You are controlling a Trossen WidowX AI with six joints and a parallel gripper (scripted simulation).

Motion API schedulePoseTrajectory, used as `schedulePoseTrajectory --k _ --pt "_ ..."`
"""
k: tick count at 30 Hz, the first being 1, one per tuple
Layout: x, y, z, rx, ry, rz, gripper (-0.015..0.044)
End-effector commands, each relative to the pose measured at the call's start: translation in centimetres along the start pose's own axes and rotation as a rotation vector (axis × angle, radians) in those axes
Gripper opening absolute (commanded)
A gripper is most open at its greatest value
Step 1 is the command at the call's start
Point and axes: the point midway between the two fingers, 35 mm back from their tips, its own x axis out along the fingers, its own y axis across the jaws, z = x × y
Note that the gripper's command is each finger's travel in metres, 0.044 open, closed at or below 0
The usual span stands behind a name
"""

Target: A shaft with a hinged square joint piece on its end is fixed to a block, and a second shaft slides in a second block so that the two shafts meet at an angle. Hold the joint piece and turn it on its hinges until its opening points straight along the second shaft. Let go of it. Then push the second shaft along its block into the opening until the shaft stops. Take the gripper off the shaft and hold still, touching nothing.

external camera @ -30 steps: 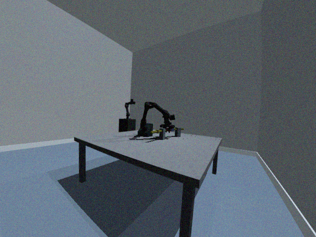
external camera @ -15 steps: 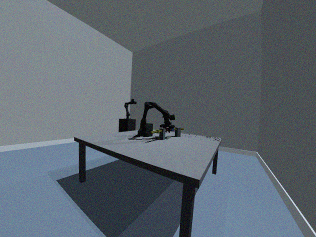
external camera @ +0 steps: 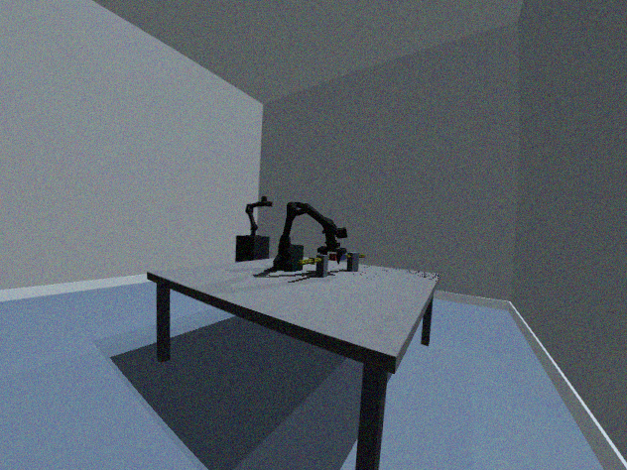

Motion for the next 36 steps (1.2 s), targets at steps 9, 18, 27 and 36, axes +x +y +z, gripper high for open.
schedulePoseTrajectory --k 9,18,27,36 --pt "0.0 0.0 0.0 0.0 0.0 -0.001 0.044" --pt "-1.1 0.2 0.5 0.008 0.248 0.039 0.044" --pt "-2.7 0.1 1.1 -0.004 0.46 0.003 0.044" --pt "-3.1 0.2 1.2 0.042 0.448 0.0 0.044"
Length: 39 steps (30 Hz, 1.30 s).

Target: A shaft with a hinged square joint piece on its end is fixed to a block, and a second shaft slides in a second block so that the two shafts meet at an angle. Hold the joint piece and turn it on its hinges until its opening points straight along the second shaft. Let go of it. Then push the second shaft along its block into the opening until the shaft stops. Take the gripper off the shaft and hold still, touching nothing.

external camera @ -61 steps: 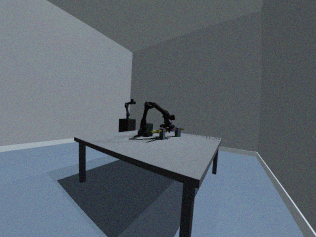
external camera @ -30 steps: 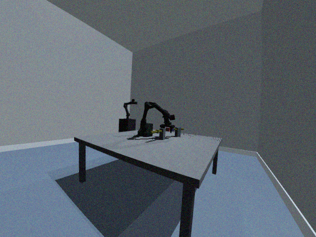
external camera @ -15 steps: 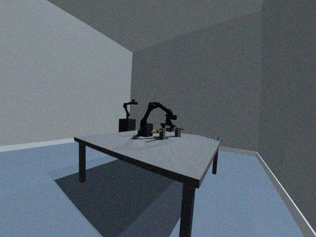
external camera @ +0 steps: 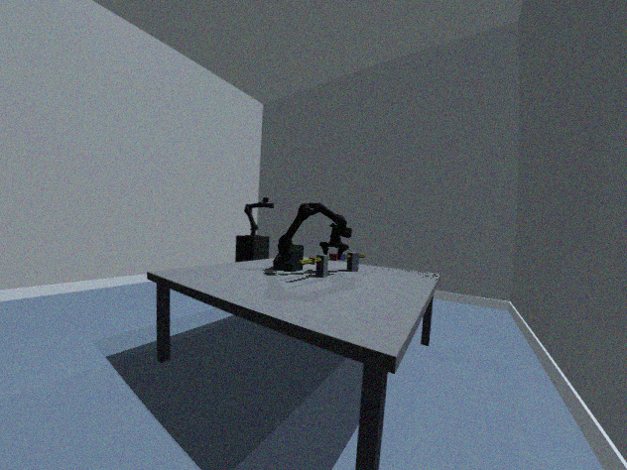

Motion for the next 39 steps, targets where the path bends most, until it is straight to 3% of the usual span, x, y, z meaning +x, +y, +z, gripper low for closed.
schedulePoseTrajectory --k 1,33,39 --pt "-0.9 -0.1 -0.1 0.071 -0.016 0.0 0.044" --pt "-12.7 0.2 -3.2 1.134 -0.218 0.12 0.044" --pt "-13.1 0.2 -3.6 1.186 -0.224 0.131 0.044"
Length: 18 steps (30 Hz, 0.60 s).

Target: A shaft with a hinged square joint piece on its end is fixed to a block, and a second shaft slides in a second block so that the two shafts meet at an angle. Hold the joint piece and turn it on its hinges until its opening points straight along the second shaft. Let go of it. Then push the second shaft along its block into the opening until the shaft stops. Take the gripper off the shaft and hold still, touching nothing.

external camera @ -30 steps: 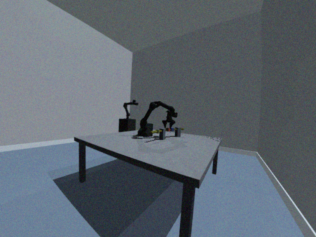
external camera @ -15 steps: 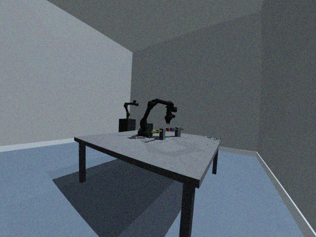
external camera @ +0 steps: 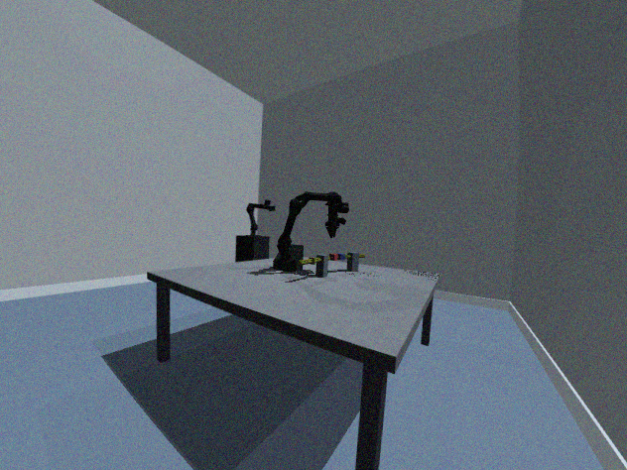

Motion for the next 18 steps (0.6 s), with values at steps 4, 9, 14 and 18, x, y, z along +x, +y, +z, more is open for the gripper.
schedulePoseTrajectory --k 4,9,14,18 --pt "0.8 -2.2 -0.6 0.125 0.012 -0.005 0.044" --pt "2.4 -5.4 -1.8 0.284 0.026 -0.026 0.044" --pt "2.9 -6.2 -2.2 0.328 0.03 -0.032 0.044" --pt "3.0 -6.2 -2.2 0.402 0.03 -0.035 0.044"
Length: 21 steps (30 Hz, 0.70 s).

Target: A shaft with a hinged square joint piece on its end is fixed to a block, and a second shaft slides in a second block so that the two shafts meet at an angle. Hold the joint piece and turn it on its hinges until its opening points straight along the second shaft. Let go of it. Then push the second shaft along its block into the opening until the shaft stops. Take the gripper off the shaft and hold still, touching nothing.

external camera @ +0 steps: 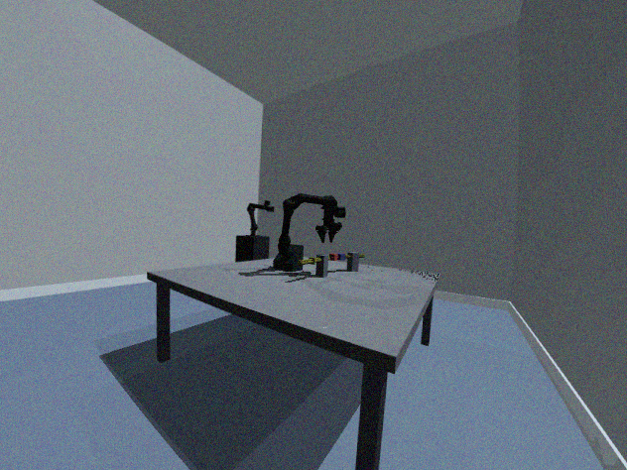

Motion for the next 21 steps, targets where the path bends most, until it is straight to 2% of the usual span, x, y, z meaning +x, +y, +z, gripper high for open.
schedulePoseTrajectory --k 1,21 --pt "0.18 -0.08 -0.08 0.075 -0.005 -0.007 0.044" --pt "0.94 -0.08 -0.09 0.669 -0.012 -0.02 0.044"
